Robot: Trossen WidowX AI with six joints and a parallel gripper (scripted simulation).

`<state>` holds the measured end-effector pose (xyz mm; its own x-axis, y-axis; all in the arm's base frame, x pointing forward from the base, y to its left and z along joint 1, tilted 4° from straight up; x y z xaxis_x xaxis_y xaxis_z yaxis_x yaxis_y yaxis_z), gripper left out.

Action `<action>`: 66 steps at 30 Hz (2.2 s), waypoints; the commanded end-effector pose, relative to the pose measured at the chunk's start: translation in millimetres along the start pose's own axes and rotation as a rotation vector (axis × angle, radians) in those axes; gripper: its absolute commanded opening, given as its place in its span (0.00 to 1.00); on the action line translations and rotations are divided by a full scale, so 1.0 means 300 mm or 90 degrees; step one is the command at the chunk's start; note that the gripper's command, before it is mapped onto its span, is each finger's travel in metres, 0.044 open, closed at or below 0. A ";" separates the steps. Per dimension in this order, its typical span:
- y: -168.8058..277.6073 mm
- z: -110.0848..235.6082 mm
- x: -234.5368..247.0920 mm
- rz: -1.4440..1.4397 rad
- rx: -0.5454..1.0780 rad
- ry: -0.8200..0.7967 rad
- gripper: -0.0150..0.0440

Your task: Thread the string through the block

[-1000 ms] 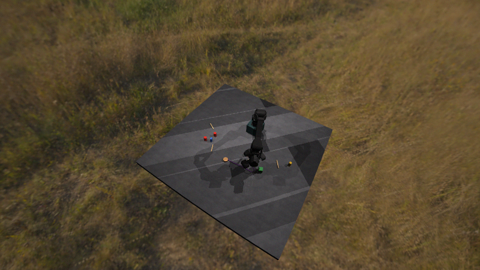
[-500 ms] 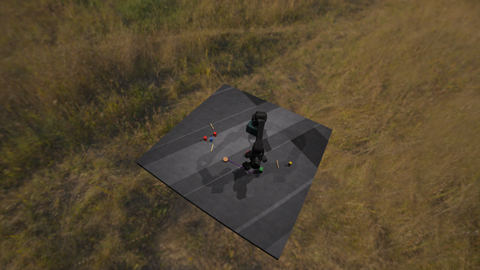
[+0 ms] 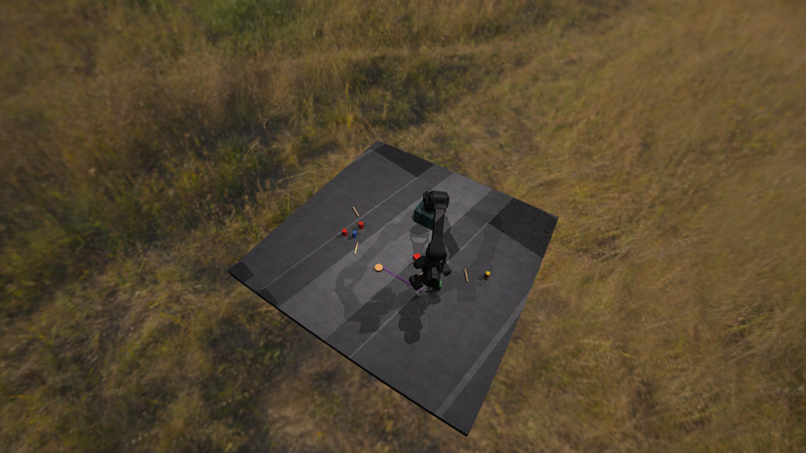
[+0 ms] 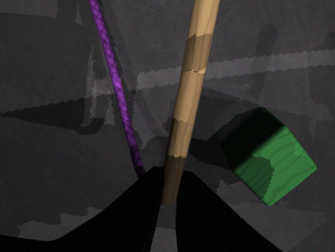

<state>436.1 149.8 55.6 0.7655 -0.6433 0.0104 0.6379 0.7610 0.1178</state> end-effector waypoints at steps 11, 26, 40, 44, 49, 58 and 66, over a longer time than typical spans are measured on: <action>0.045 0.001 -0.011 -0.002 0.008 0.002 0.25; 0.028 -0.041 -0.050 -0.002 0.008 0.003 0.25; 0.006 -0.081 -0.089 -0.002 0.007 0.004 0.25; -0.001 -0.092 -0.100 -0.002 0.006 0.004 0.25; -0.010 -0.106 -0.114 -0.002 0.006 0.004 0.25; -0.027 -0.131 -0.138 -0.002 0.004 0.004 0.25; -0.043 -0.153 -0.158 -0.003 0.001 0.005 0.25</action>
<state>407.5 173.6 23.5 0.7620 -0.6472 0.0217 0.6370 0.7551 0.1552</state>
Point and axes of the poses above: the point midway between the two fingers, 35 mm back from their tips, its own z axis back along the fingers, its own x axis across the jaws, y = z × x, the point moved 1 cm from there along z, back along the fingers, and after that the axes turned 1 degree about -z, right-handed, at the moved point
